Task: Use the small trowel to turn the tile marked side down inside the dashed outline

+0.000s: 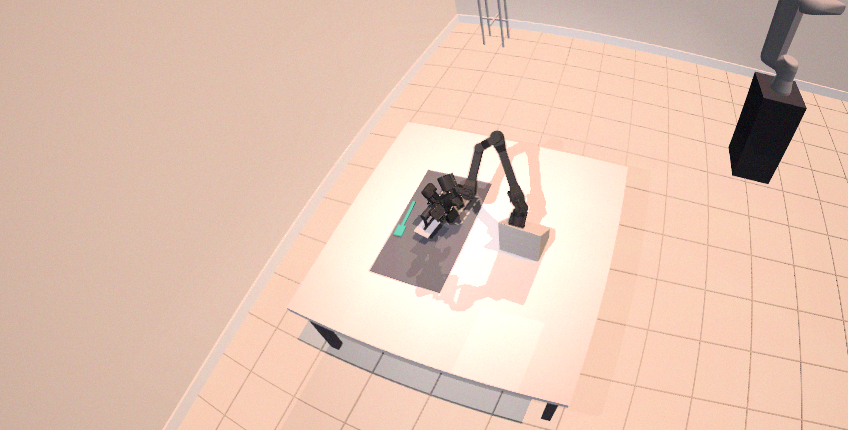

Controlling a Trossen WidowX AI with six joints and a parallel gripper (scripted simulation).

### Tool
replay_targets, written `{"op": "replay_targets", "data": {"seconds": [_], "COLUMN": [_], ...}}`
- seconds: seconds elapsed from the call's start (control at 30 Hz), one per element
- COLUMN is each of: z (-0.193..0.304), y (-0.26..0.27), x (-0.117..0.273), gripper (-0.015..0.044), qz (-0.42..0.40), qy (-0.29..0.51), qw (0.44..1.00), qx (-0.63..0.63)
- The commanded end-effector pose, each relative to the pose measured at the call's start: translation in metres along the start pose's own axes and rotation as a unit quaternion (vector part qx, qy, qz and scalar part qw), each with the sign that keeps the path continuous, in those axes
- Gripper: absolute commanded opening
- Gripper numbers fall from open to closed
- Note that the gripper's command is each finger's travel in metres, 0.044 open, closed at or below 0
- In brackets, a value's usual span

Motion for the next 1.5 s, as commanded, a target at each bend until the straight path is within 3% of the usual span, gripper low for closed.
{"op": "replay_targets", "data": {"seconds": [0.0,0.43,1.47], "z": [-0.011,-0.057,-0.058], "y": [-0.008,-0.026,-0.026], "x": [0.004,0.021,0.022], "gripper": [0.0000,0.0000,0.0000], "qz": [0.007,0.009,0.009], "qy": [-0.004,-0.004,-0.004], "qw": [1.000,1.000,1.000], "qx": [-0.004,-0.005,-0.005]}}
Point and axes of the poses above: the point midway between the two fingers, 35 mm back from their tips, its own x axis back along the fingers, its own y axis across the jaws, z = x × y, the point moved 10 cm from there along x, back along the fingers
